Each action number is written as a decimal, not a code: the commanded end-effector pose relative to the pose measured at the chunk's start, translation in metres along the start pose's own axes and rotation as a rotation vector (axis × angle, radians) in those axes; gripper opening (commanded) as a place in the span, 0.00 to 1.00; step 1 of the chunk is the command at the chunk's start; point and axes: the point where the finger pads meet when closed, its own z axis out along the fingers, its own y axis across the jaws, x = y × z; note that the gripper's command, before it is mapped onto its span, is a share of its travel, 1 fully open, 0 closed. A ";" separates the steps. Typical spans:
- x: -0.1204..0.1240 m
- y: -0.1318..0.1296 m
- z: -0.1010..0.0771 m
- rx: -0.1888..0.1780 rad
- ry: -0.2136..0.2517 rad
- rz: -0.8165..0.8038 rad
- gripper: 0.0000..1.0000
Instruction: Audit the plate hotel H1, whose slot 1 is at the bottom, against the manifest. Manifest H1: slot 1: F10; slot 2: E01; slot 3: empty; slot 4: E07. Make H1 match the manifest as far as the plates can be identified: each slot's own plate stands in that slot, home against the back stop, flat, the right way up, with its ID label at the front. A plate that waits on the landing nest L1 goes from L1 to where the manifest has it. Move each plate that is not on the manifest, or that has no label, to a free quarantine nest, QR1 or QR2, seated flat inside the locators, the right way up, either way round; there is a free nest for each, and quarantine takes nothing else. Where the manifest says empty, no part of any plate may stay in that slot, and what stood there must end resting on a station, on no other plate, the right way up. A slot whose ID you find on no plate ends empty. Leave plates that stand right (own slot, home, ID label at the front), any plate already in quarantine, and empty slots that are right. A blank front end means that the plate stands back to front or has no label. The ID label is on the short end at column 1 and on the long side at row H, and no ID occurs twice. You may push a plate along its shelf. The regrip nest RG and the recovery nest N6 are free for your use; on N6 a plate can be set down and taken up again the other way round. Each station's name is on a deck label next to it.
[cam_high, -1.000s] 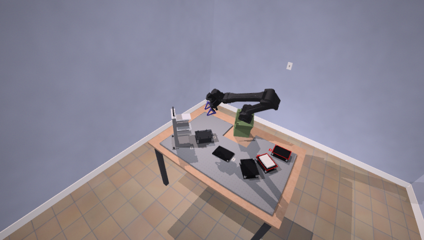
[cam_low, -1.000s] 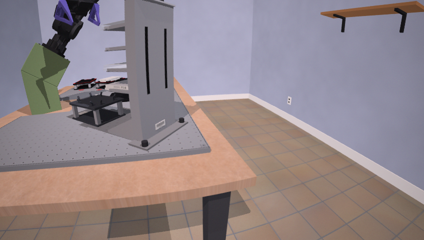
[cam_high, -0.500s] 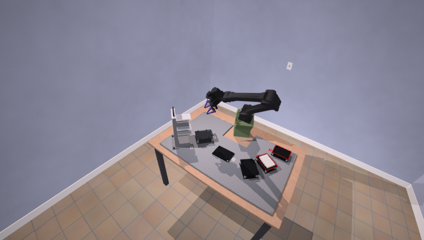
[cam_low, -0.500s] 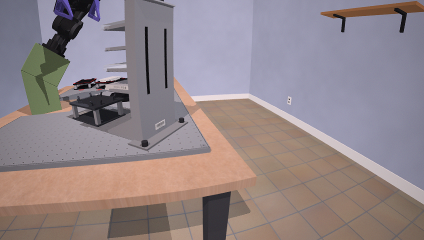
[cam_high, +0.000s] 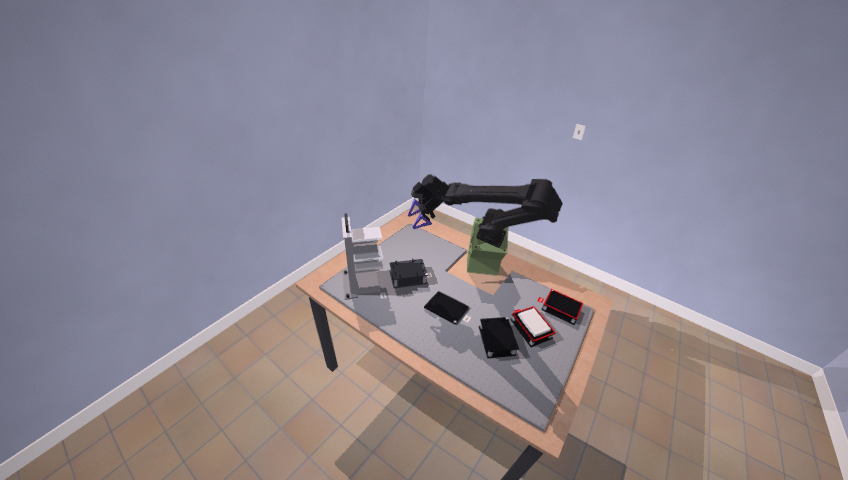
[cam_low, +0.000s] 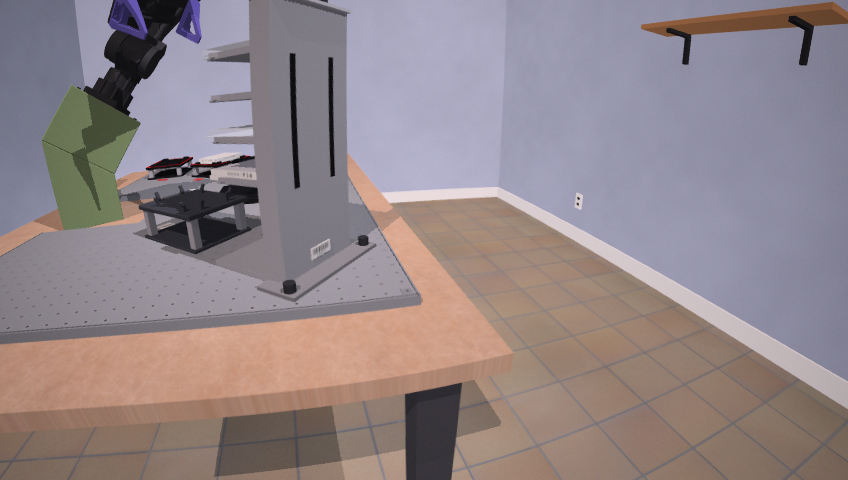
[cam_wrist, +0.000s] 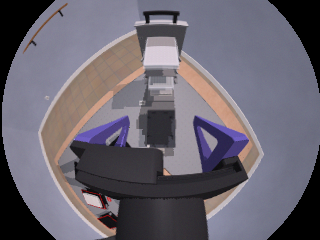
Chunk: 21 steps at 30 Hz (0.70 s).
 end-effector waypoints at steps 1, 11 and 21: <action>-0.035 0.003 0.007 -0.007 -0.037 -0.052 1.00; -0.038 0.004 0.024 -0.009 -0.038 -0.049 1.00; -0.041 0.004 0.038 -0.011 -0.038 -0.046 1.00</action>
